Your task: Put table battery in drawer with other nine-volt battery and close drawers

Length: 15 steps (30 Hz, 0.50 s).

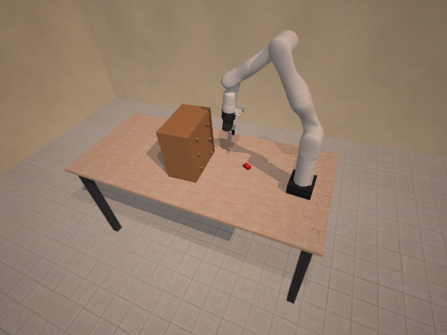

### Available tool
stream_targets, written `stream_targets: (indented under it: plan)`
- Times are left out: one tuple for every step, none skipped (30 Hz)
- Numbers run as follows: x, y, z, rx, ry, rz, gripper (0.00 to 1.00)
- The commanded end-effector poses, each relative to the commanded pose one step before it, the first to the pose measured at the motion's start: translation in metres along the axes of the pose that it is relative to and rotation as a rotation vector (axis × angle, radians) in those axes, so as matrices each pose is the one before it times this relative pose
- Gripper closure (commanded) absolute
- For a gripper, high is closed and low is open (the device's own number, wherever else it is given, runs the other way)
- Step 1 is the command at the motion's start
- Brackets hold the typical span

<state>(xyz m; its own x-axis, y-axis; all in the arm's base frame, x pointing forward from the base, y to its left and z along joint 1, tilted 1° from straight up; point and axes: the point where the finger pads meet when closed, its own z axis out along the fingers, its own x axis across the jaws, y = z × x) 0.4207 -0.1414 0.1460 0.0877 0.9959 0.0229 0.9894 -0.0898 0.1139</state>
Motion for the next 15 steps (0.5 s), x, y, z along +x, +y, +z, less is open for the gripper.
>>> stream_targets:
  plan:
    - [-0.00049, -0.00081, 0.00076, -0.01436, 0.00018, 0.00234, 0.0]
    - [-0.00001, 0.00049, 0.00092, -0.00686, -0.00005, 0.00002, 0.0]
    - [-0.00002, 0.00049, 0.00093, -0.00703, -0.0001, 0.00005, 0.0]
    - [-0.00003, 0.00049, 0.00094, -0.00721, -0.00016, 0.00007, 0.0]
    - [0.0, 0.0, 0.0, 0.0, 0.0, 0.0, 0.0]
    - [0.0, 0.0, 0.0, 0.0, 0.0, 0.0, 0.0]
    - [0.00004, 0.00053, 0.00107, -0.00726, 0.00018, -0.00008, 0.0]
    - [0.00003, 0.00052, 0.00108, -0.00742, 0.00014, -0.00006, 0.0]
    - [0.00001, 0.00052, 0.00108, -0.00757, 0.00006, -0.00003, 0.0]
    - [0.0, 0.00051, 0.00108, -0.00773, -0.00001, 0.0, 0.0]
    - [-0.00002, 0.0005, 0.00108, -0.00787, -0.00009, 0.00004, 0.0]
    - [-0.00004, 0.00049, 0.00107, -0.00801, -0.00018, 0.00007, 0.0]
    - [0.00001, 0.00052, 0.00116, -0.00809, 0.00005, -0.00002, 0.0]
    - [0.00005, 0.00053, 0.00123, -0.00817, 0.00021, -0.00008, 0.0]
    - [0.00002, 0.00052, 0.00122, -0.00829, 0.00011, -0.00004, 0.0]
